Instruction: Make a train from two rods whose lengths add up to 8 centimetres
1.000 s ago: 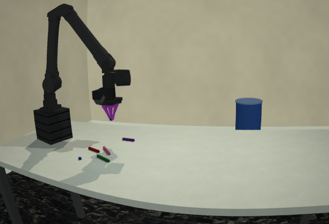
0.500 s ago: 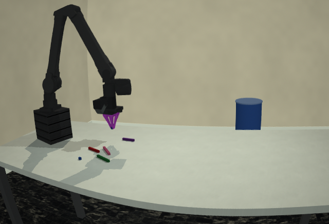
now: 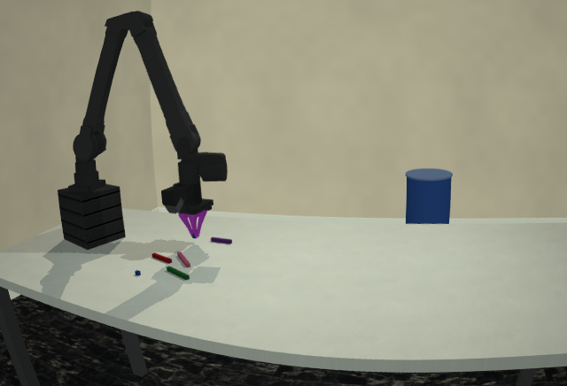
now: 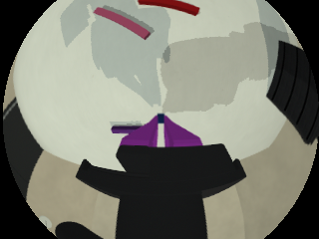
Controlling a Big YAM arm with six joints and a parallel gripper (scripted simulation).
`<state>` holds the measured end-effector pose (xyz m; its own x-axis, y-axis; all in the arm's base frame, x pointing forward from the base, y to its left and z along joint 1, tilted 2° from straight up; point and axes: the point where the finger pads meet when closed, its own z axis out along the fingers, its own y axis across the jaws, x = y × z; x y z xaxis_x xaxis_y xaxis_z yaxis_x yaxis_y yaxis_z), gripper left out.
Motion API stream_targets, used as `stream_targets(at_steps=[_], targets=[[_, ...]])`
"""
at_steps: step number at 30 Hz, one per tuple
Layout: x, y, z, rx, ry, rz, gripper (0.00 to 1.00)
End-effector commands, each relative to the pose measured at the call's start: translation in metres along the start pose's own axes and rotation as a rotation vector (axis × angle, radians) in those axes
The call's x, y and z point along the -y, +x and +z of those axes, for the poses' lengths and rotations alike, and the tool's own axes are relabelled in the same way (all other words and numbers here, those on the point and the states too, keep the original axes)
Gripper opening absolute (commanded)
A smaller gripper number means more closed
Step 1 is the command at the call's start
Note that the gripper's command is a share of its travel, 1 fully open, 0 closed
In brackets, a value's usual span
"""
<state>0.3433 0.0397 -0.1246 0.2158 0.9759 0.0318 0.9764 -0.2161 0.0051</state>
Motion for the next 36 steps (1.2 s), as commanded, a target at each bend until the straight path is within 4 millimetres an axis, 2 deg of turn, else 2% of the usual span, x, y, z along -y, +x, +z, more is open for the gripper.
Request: stream_targets(at_steps=[1, 6, 36], targets=[[-0.0035, 0.0028, 0.0048, -0.001, -0.011, 0.002, 0.04], [-0.0087, 0.0049, -0.0016, -0.007, -0.031, 0.0, 0.04], [-0.0078, 0.0046, -0.0016, -0.006, -0.028, 0.0, 0.04]])
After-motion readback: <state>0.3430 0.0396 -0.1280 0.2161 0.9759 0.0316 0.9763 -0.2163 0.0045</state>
